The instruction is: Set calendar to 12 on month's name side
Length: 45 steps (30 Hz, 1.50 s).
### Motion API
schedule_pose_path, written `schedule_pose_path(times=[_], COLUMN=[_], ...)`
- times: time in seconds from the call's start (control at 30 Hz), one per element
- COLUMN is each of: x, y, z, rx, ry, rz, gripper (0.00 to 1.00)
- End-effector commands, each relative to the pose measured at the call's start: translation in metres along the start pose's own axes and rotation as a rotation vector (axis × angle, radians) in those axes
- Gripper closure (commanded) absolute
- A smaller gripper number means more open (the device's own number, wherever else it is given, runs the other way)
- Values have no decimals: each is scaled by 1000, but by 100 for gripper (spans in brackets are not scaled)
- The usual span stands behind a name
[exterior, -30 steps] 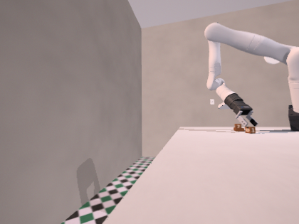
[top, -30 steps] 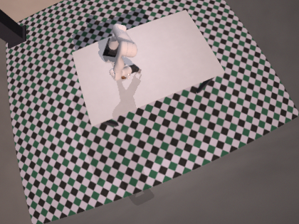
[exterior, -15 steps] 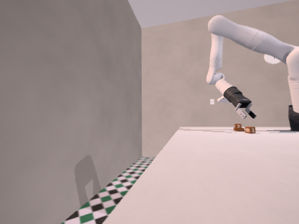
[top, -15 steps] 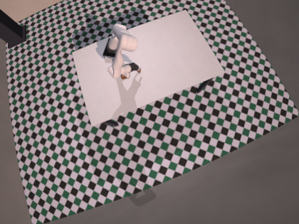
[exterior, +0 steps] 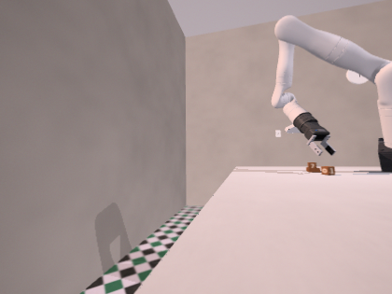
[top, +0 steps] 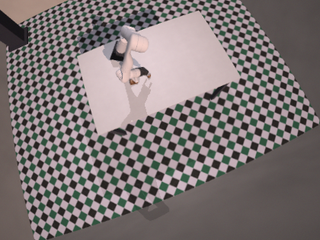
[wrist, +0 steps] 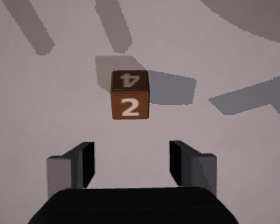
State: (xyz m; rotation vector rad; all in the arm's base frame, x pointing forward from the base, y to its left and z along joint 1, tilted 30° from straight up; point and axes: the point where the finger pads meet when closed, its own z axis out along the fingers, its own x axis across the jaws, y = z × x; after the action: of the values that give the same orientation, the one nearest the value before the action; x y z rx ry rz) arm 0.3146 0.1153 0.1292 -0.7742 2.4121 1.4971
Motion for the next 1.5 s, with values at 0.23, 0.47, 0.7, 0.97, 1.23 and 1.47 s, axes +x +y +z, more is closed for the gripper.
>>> schedule_pose_path(times=[0.23,0.47,0.7,0.97,1.23,1.47], x=[-2,-1,-1,-1,-2,-2], y=[4,6,6,5,5,7], z=[0,-1,-1,0,2,1], rx=[161,220,225,276,356,443], ry=[3,-3,-4,5,10,3], rz=[-8,-7,-7,-9,-11,-9], gripper=[0,0,0,0,0,0])
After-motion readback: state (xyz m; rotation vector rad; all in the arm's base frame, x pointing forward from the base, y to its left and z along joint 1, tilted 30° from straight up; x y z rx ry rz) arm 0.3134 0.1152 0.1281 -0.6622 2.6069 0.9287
